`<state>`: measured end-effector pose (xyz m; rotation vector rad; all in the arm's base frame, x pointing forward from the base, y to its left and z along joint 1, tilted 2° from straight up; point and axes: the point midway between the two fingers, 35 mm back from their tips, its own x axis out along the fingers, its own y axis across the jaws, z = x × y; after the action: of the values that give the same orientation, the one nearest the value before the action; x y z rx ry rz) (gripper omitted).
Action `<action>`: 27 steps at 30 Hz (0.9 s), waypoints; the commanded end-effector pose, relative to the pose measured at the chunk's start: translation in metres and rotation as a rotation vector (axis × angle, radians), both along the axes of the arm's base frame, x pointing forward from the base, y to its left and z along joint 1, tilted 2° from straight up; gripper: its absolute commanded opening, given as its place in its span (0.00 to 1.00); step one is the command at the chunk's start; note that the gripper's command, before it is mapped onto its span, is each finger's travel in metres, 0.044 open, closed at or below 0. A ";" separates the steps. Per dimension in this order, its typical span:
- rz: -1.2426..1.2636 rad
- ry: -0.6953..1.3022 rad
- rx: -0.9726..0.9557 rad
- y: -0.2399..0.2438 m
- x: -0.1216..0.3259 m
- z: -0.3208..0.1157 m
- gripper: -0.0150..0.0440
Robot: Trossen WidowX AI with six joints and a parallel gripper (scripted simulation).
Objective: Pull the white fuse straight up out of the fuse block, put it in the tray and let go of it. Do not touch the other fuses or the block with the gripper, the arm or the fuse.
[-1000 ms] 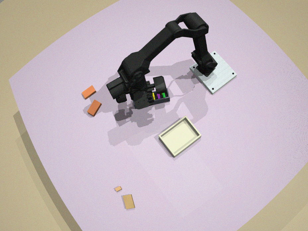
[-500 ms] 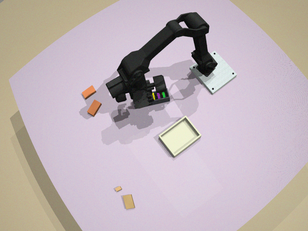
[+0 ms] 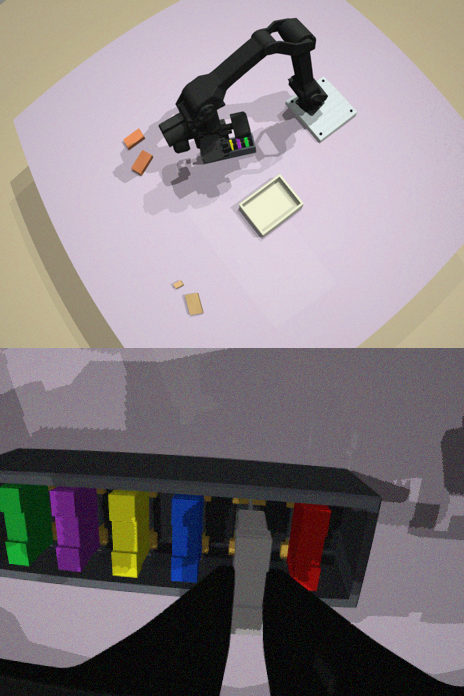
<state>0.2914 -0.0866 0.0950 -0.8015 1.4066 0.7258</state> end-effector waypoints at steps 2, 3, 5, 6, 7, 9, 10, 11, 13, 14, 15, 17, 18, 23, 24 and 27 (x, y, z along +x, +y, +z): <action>-0.002 -0.005 0.001 0.000 0.001 0.004 0.25; -0.002 -0.005 0.001 0.000 0.001 0.005 0.25; -0.002 -0.005 0.001 0.000 0.001 0.006 0.25; -0.002 -0.005 0.001 0.000 0.001 0.006 0.25; -0.002 -0.005 0.001 0.000 0.000 0.007 0.25; -0.002 -0.005 0.001 0.000 0.000 0.008 0.25; -0.002 -0.005 0.002 0.000 0.000 0.008 0.25; -0.002 -0.005 0.002 0.000 0.000 0.009 0.25; -0.002 -0.005 0.002 0.001 0.000 0.009 0.25; -0.002 -0.005 0.002 0.001 0.000 0.010 0.25; -0.002 -0.005 0.002 0.001 0.000 0.010 0.25; -0.002 -0.005 0.002 0.001 0.000 0.011 0.25; -0.002 -0.005 0.002 0.001 0.000 0.012 0.25; -0.002 -0.005 0.002 0.001 0.000 0.016 0.25; -0.002 -0.005 0.002 0.001 0.000 0.018 0.25; -0.002 -0.005 0.002 0.001 0.000 0.023 0.25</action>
<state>0.2899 -0.0860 0.1111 -0.8007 1.4085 0.7282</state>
